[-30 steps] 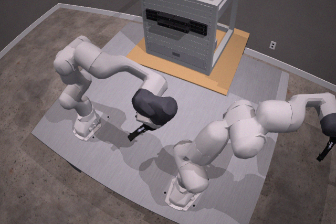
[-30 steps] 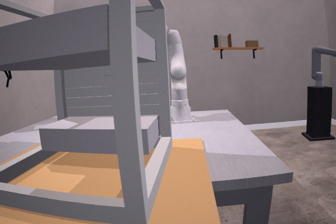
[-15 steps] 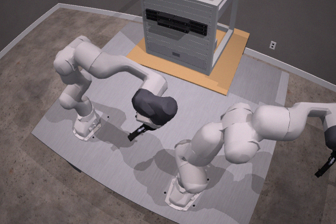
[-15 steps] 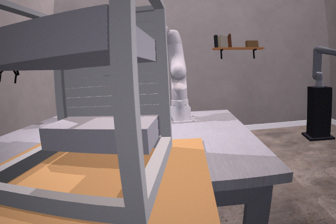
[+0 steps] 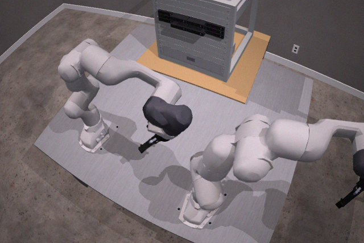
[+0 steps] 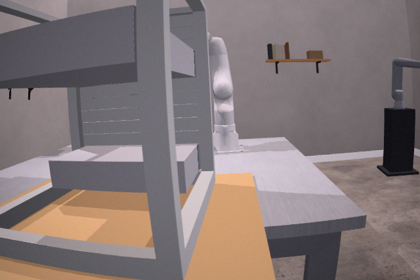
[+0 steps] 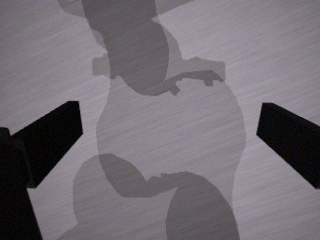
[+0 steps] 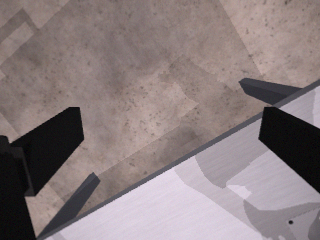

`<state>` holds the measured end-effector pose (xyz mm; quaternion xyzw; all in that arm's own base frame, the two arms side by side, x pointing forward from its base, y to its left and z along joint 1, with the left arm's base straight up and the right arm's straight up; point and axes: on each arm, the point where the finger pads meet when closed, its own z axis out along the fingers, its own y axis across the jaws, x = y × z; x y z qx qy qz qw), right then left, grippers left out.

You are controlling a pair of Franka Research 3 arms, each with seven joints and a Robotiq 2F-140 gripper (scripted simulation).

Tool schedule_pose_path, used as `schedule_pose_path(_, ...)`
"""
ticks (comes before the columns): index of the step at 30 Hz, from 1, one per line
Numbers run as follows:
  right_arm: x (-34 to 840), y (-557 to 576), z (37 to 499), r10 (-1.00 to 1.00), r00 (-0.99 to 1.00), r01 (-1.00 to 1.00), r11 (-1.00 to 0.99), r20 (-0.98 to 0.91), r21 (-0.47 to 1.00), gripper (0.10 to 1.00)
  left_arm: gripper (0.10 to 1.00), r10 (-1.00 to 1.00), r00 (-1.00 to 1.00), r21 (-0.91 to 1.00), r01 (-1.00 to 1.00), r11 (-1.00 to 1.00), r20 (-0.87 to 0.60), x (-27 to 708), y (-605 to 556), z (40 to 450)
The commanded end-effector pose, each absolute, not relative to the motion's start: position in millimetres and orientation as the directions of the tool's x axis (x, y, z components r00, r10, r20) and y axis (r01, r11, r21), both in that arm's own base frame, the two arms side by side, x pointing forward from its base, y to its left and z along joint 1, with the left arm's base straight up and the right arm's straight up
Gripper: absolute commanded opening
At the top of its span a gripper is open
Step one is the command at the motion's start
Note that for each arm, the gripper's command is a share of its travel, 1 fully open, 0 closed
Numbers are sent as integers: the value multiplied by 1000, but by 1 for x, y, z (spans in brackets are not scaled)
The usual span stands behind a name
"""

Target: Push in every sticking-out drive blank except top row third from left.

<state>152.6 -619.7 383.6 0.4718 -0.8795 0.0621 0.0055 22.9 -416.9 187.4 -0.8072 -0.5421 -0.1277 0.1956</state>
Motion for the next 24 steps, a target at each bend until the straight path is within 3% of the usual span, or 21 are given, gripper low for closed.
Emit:
schedule_pose_path(1,127,-607,386,-819,-572,-820,568,50,-74,1000,1000,825,380,-177,925,-336,418,23,-417,187)
schedule_pose_path(24,24,-562,410,-735,-679,-735,678,6,-9,1000,1000,825,380,-177,925,-336,418,23,-417,187)
